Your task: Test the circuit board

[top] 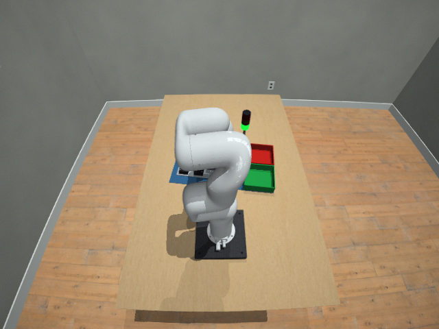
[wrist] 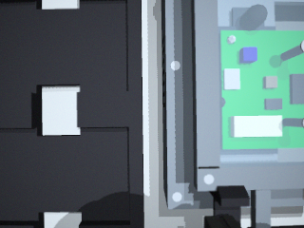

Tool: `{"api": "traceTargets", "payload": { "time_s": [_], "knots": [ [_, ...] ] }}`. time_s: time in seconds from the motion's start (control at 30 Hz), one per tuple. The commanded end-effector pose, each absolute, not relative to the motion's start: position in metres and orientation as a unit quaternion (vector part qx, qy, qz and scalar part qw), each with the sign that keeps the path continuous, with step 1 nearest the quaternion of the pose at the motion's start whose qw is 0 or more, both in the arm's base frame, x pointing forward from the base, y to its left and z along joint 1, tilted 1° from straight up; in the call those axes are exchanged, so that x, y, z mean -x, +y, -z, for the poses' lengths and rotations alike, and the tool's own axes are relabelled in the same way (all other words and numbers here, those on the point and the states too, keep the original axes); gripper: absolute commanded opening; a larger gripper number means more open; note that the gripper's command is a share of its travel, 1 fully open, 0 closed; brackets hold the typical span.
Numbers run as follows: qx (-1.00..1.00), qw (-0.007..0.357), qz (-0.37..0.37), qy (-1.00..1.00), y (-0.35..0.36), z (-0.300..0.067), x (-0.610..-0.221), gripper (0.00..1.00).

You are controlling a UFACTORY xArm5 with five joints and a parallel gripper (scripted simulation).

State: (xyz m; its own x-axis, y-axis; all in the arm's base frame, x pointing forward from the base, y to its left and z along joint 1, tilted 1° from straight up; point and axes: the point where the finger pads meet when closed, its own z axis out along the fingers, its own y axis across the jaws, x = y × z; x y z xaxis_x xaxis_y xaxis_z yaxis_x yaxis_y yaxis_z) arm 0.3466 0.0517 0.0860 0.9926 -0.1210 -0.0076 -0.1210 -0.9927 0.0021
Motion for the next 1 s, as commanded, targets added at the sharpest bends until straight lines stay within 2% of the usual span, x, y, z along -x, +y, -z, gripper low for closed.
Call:
{"api": "traceTargets", "payload": {
  "time_s": [0.0, 0.97],
  "knots": [
    [-0.998, 0.0, 0.002, -0.061, 0.0519, -0.0861, -0.3478, 0.0],
    [-0.998, 0.0, 0.002, -0.061, 0.0519, -0.0837, -0.3478, 0.0]
  ]
}}
